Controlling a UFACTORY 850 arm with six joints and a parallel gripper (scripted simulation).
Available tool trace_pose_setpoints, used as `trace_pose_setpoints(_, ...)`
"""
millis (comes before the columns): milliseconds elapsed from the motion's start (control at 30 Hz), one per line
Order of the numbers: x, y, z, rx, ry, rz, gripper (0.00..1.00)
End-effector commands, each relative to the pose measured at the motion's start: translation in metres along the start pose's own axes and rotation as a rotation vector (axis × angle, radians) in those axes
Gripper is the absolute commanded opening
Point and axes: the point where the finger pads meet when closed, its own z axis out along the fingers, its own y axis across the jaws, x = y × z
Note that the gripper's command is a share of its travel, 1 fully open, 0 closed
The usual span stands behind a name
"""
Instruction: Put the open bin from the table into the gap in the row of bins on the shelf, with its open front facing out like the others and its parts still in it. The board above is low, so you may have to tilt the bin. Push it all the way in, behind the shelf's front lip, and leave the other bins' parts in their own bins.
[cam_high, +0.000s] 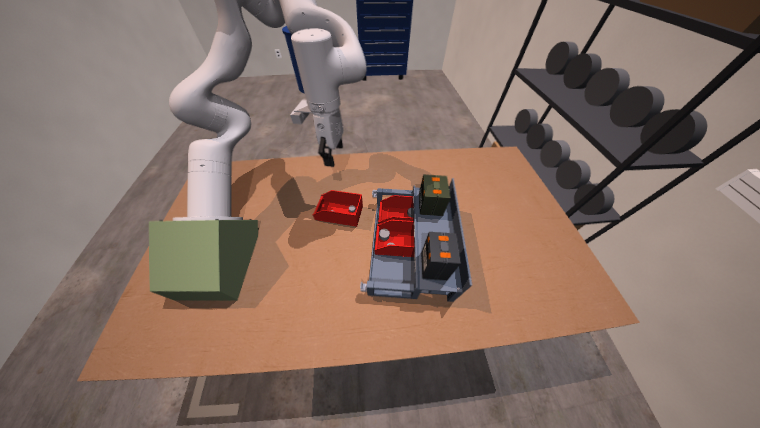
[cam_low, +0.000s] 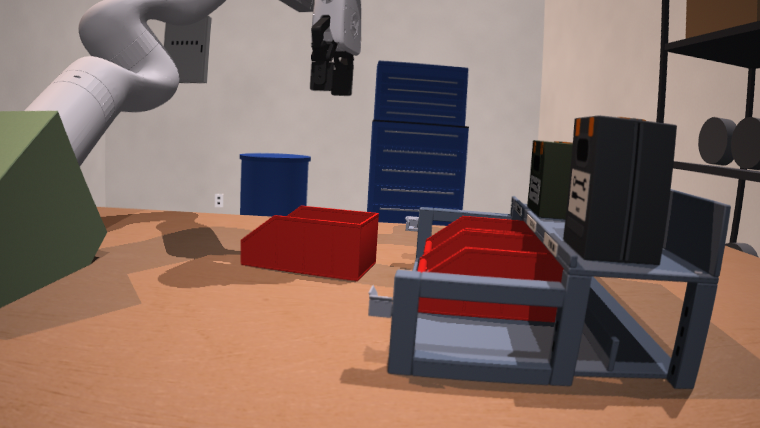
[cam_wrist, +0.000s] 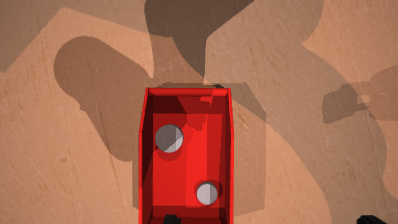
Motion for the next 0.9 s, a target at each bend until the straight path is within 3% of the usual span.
trace_pose_setpoints(0,0.0,0.0,-0.001,0.0,-0.001,-0.001,1.0)
trace_pose_setpoints(100,0.0,0.0,-0.001,0.0,-0.001,-0.001,1.0)
trace_pose_setpoints(267,-0.001,0.0,0.054,0.0,-0.001,-0.001,1.0)
trace_pose_setpoints(667,-0.001,0.0,0.054,0.0,-0.001,-0.001,1.0)
trace_pose_setpoints(833,-0.001,0.0,0.098,0.0,-0.001,-0.001,1.0)
trace_pose_setpoints(867,-0.001,0.0,0.098,0.0,-0.001,-0.001,1.0)
